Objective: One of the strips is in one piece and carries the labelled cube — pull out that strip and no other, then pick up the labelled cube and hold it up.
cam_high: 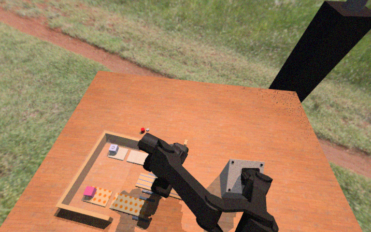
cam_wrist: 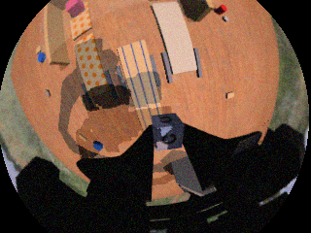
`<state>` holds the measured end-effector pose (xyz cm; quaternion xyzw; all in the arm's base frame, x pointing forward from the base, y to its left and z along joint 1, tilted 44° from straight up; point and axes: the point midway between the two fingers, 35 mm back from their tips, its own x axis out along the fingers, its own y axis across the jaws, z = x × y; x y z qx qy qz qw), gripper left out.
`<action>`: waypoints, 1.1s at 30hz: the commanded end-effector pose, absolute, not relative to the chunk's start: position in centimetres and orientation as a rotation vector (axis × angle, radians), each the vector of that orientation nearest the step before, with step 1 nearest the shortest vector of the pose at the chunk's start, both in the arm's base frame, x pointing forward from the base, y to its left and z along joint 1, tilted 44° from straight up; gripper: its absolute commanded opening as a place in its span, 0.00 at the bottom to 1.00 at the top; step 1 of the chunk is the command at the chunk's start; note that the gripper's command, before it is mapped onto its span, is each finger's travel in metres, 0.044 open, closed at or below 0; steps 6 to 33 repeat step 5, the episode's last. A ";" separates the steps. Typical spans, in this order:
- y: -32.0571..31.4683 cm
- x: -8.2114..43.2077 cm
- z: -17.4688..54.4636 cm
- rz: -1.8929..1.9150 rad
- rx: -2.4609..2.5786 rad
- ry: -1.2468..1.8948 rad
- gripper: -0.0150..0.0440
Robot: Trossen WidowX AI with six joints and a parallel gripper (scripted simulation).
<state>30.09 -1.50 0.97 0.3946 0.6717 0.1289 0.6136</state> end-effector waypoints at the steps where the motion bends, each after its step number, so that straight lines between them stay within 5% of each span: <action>1: -1.7 30.2 1.2 0.297 0.901 1.540 0.25; 33: -1.7 30.2 1.2 0.297 0.901 1.540 0.25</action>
